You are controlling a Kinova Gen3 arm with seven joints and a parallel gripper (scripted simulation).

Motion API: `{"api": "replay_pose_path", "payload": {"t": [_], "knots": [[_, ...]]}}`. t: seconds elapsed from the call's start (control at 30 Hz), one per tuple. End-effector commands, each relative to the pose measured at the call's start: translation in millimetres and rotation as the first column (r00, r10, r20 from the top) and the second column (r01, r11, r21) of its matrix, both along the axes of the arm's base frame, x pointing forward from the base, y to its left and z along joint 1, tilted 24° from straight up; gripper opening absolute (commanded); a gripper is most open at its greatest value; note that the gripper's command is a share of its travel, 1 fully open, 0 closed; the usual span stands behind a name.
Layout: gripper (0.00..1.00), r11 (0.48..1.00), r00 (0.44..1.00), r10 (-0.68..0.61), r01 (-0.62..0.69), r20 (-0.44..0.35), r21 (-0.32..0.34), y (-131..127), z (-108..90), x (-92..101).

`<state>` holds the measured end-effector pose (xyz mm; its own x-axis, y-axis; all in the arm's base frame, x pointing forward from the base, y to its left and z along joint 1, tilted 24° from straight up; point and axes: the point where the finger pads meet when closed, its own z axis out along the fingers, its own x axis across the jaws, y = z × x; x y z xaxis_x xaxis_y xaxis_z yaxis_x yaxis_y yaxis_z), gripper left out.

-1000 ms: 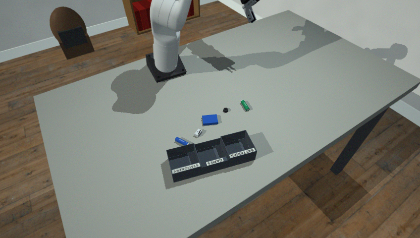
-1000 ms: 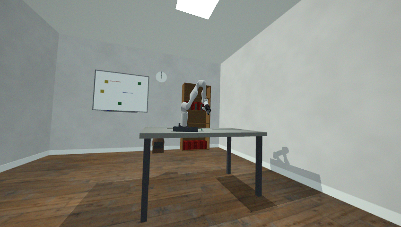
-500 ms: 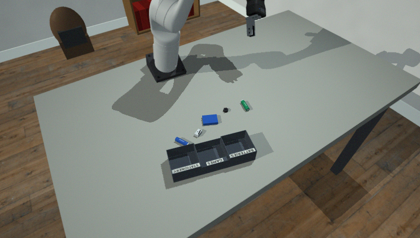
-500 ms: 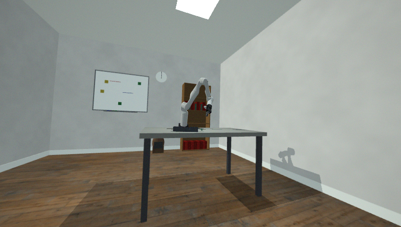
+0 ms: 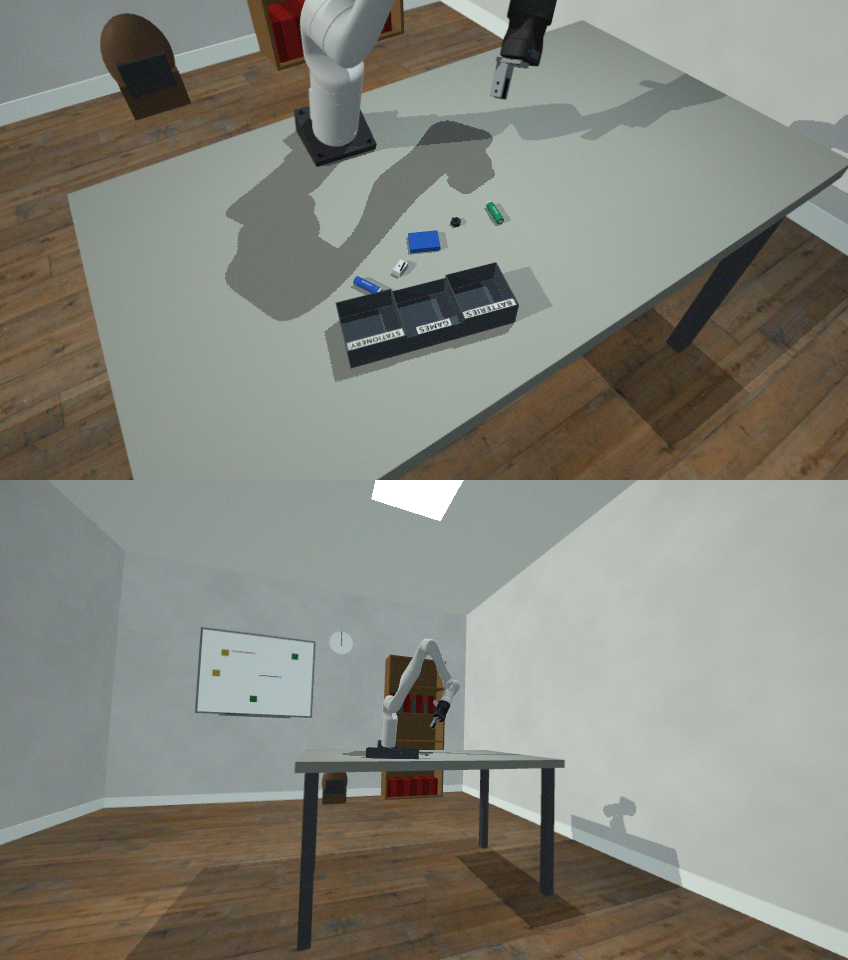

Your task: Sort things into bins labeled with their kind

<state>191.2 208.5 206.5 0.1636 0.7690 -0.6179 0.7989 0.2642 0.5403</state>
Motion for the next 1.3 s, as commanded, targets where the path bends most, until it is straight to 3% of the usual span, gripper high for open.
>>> {"api": "replay_pose_path", "payload": {"t": [0.0, 0.1, 0.13, 0.2, 0.3, 0.37, 0.5, 0.67, 0.7, 0.77, 0.8, 1.0, 1.03, 1.1, 1.13, 1.27], "knots": [[0.31, 0.998, 0.995, -0.058, 0.061, -0.086, 0.034, -17, 3.8, 11.4], [0.31, 0.996, 0.99, -0.071, 0.077, -0.118, 0.042, -24, 4.9, 15.0], [0.31, 0.994, 0.983, -0.087, 0.097, -0.161, 0.057, -32, 6.2, 18.3], [0.31, 0.994, 0.983, -0.087, 0.097, -0.161, 0.057, -32, 6.2, 18.3], [0.31, 0.985, 0.961, -0.113, 0.141, -0.253, 0.097, -52, 10.4, 26.7], [0.31, 0.985, 0.961, -0.113, 0.141, -0.253, 0.097, -52, 10.3, 26.7], [0.31, 0.969, 0.931, -0.121, 0.186, -0.345, 0.16, -73, 15.8, 34.1], [0.31, 0.954, 0.911, -0.114, 0.212, -0.397, 0.214, -91, 21.5, 39.9], [0.31, 0.941, 0.901, -0.104, 0.225, -0.421, 0.251, -98, 24.3, 42.2], [0.31, 0.941, 0.901, -0.104, 0.225, -0.421, 0.251, -98, 24.3, 42.2], [0.31, 0.927, 0.894, -0.09, 0.236, -0.438, 0.292, -106, 27.4, 44.3], [0.31, 0.902, 0.889, -0.065, 0.247, -0.453, 0.354, -127, 36.7, 50.3], [0.31, 0.883, 0.891, -0.046, 0.248, -0.452, 0.399, -135, 40.4, 52.2], [0.31, 0.882, 0.891, -0.045, 0.248, -0.452, 0.401, -139, 42.7, 53.3], [0.31, 0.861, 0.897, -0.026, 0.244, -0.442, 0.446, -146, 46.6, 55.1], [0.31, 0.846, 0.91, -0.008, 0.227, -0.415, 0.482, -166, 57.1, 61.6]]}}
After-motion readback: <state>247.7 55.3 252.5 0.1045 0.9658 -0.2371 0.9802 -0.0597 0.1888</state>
